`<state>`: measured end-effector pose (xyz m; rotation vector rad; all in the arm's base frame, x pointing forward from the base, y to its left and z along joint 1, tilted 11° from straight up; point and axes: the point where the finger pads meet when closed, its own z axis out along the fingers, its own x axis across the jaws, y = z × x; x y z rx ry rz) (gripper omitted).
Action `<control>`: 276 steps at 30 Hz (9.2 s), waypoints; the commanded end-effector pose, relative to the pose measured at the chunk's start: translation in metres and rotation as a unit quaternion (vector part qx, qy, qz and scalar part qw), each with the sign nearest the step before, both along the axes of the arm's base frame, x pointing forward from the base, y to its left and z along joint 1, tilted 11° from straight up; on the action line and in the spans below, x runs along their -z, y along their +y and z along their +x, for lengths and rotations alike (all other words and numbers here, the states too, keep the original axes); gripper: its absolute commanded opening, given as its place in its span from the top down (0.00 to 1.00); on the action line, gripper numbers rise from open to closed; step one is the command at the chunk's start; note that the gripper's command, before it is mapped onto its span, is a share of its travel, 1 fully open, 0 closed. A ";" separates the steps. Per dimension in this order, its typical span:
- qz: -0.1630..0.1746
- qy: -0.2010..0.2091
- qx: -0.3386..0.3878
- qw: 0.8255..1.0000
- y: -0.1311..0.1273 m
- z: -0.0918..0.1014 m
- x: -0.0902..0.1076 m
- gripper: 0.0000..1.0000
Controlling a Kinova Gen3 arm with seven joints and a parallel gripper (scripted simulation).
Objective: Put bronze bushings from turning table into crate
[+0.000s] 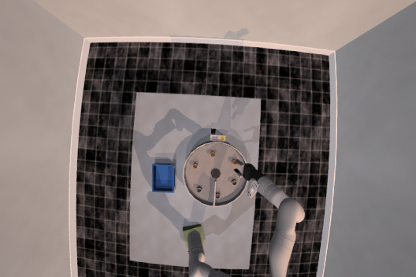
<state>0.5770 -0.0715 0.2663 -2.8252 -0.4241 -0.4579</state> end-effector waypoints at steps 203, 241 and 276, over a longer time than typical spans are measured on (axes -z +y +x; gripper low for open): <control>-0.219 0.099 0.071 0.968 0.070 -0.228 -0.034 0.00; -0.219 0.100 0.070 0.968 -0.030 -0.247 0.000 0.00; -0.219 0.100 0.070 0.968 -0.030 -0.247 0.000 0.00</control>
